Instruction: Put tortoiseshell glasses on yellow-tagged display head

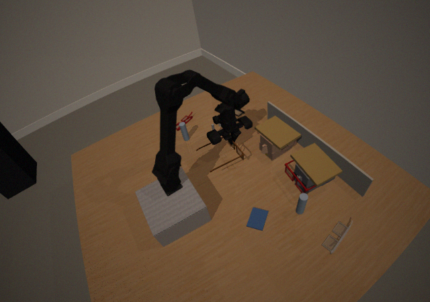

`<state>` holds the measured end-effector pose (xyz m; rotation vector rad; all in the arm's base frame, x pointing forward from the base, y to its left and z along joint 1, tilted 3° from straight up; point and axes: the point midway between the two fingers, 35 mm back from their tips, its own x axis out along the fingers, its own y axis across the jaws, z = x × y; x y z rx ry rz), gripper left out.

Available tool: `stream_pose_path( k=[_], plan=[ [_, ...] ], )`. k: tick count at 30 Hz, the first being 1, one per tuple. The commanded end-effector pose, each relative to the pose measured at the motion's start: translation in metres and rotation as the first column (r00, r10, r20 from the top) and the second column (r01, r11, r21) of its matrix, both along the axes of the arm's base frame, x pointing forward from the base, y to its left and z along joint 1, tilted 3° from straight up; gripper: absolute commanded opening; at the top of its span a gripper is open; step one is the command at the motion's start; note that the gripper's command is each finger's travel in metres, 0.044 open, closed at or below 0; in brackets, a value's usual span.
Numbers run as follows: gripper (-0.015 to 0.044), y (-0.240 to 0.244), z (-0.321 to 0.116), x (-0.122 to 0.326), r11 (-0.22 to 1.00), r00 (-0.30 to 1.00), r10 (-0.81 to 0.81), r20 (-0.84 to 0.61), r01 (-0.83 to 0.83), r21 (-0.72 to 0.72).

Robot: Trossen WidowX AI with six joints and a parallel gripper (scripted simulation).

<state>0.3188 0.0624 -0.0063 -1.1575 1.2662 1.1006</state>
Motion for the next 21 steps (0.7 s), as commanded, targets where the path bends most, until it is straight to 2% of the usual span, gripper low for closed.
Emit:
stream_pose_path(
  k=[1,21],
  plan=[
    [0.0000,-0.001,-0.007,-0.001,1.000,1.000,0.005,-0.006,-0.005,-0.007],
    [0.0000,-0.003,-0.030,-0.002,1.000,1.000,0.005,-0.006,-0.005,-0.007]
  ],
)
